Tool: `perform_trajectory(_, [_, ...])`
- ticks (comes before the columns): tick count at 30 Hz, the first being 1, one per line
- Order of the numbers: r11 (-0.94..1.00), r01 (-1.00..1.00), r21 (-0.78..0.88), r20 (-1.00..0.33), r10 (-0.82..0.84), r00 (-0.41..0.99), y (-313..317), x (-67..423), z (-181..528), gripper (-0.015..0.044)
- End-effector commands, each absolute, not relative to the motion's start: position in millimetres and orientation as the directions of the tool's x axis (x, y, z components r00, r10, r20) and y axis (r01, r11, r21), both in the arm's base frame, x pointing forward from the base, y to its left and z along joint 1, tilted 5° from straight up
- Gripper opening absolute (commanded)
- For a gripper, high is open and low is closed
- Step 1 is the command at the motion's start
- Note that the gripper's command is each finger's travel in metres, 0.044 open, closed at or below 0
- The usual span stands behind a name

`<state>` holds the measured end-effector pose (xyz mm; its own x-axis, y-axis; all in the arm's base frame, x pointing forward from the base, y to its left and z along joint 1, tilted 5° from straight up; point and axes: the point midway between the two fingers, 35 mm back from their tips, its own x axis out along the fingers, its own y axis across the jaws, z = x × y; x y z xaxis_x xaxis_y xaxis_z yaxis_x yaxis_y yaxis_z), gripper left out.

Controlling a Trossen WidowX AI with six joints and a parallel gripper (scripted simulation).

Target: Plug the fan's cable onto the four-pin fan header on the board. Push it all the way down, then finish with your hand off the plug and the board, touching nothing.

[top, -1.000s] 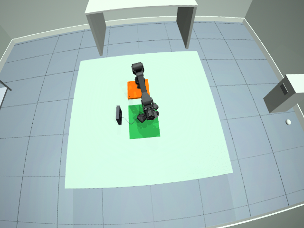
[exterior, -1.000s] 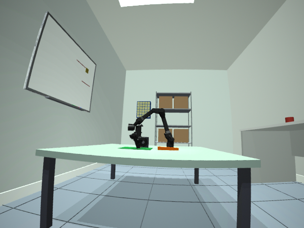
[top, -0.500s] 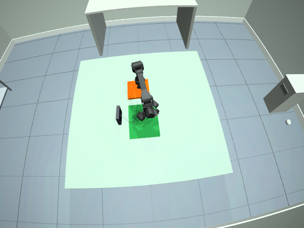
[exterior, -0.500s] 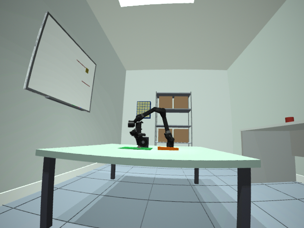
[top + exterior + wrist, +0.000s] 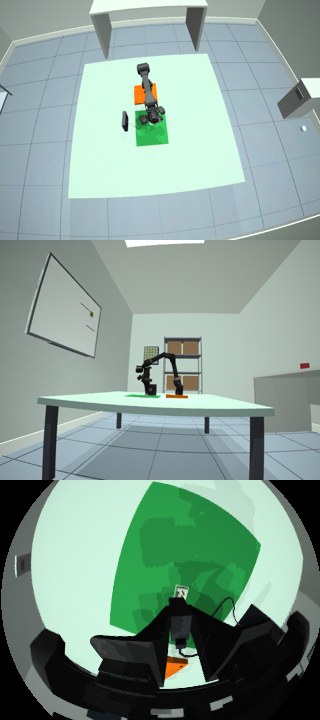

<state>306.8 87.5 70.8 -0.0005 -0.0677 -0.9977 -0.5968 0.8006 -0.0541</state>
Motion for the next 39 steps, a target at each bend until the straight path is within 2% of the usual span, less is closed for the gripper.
perform_trajectory(1, [0.868,-0.493,-0.059,-0.998,-0.067,0.003,77.7,306.3,71.7,0.0])
perform_trajectory(5, [0.906,-0.418,-0.062,-0.998,-0.067,0.003,70.7,305.7,70.9,0.0])
perform_trajectory(33, [0.909,-0.413,-0.062,-0.998,-0.067,0.003,73.7,312.4,73.5,0.0])
perform_trajectory(39, [0.909,-0.413,-0.063,-0.998,-0.067,0.003,72.2,312.4,51.3,0.0])
